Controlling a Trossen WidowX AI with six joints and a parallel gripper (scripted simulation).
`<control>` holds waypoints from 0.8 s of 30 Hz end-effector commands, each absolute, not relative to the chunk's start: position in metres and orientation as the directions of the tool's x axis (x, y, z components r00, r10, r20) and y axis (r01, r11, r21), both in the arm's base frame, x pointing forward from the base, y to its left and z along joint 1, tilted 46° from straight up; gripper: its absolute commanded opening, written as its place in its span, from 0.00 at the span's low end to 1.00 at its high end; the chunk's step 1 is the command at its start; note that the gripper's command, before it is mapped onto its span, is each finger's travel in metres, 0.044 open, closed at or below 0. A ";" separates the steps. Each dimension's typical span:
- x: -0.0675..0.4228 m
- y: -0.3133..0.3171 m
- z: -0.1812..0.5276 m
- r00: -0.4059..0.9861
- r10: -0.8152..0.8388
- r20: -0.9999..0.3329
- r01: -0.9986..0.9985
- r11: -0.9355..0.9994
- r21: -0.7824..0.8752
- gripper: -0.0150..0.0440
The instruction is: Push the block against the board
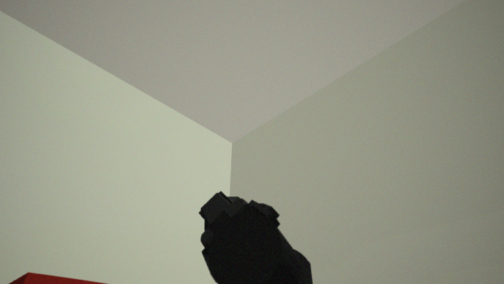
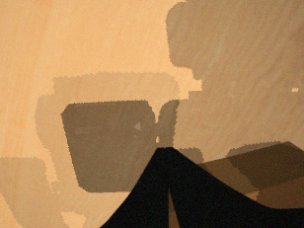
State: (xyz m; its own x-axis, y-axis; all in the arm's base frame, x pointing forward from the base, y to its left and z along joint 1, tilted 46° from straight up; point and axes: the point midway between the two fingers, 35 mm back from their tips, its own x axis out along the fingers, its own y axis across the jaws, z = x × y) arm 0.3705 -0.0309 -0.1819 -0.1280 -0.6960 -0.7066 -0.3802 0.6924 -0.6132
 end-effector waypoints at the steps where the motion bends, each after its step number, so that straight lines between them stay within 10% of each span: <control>1: 0.376 -0.031 -0.185 -0.130 -0.699 -0.703 -0.385 0.689 -0.614 0.25; 24: 0.410 -0.024 -0.198 -0.130 -0.699 -0.703 -0.386 0.689 -0.614 0.25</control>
State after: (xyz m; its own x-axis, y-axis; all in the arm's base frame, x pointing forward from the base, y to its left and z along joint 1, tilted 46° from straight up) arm 0.4059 -0.0241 -0.1962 -0.1303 -0.6964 -0.7057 -0.3823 0.6920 -0.6123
